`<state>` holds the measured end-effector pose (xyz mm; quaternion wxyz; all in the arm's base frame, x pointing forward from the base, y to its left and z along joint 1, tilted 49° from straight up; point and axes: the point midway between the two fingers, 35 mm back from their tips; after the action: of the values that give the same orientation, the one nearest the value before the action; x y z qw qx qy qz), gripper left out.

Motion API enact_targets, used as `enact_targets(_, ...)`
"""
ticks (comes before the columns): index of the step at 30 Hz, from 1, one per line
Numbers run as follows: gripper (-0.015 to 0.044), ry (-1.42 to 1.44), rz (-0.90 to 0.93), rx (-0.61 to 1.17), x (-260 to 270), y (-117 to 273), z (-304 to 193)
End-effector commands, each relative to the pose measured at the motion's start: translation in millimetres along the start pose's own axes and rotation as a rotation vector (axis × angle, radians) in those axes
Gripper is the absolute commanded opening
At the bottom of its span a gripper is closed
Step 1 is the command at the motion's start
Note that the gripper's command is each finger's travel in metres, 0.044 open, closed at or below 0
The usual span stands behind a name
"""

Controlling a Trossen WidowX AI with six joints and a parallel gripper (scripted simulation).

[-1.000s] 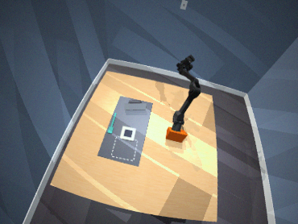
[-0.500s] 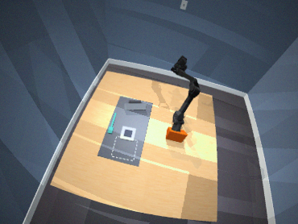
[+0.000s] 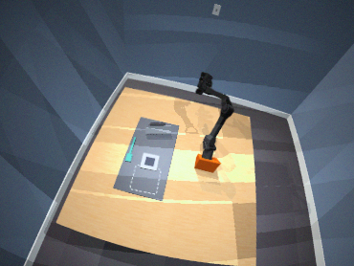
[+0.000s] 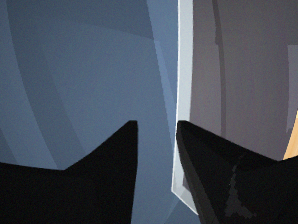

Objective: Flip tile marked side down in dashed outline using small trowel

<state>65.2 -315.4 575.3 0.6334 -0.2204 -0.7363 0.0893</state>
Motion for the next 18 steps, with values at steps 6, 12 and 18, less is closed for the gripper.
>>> enact_targets(6,0.0100,0.225,-0.140,0.073,-47,2,-31)
enact_targets(12,0.0100,0.382,-0.238,0.146,-82,12,-54)
enact_targets(18,0.0100,0.549,-0.306,0.214,-107,20,-71)
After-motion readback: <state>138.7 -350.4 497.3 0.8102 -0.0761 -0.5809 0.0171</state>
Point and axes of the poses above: the point midway between the two fingers, 35 mm back from their tips, its own y axis back along the fingers, its own x axis across the jaws, z = x × y, and after that the axes turned 8 degrees about -y, right-handed
